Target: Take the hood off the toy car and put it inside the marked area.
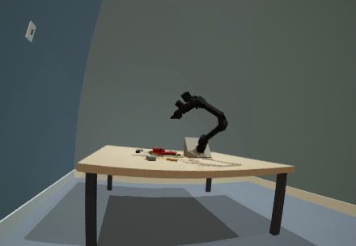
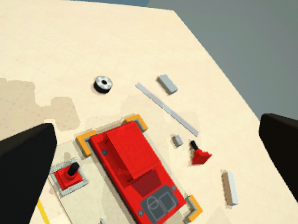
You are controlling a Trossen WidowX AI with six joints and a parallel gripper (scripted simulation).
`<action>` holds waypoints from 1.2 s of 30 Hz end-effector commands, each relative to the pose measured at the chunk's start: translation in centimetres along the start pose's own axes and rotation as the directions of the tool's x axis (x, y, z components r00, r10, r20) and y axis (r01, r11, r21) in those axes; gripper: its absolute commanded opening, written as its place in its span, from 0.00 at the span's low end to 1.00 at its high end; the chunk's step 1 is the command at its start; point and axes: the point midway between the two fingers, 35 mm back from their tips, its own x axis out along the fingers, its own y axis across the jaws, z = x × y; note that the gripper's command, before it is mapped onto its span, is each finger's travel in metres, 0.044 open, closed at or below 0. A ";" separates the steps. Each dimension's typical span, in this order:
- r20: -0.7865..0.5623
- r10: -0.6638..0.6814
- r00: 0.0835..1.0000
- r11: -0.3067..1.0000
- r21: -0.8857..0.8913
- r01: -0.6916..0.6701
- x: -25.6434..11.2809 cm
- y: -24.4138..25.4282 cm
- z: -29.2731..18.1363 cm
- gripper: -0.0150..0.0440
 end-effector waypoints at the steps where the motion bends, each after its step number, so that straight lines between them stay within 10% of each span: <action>1: -0.103 0.028 0.994 0.997 -0.067 -0.035 2.9 -0.2 0.0 1.00; 36: -0.733 0.420 0.536 0.767 -0.029 -0.641 24.1 -1.7 -9.8 1.00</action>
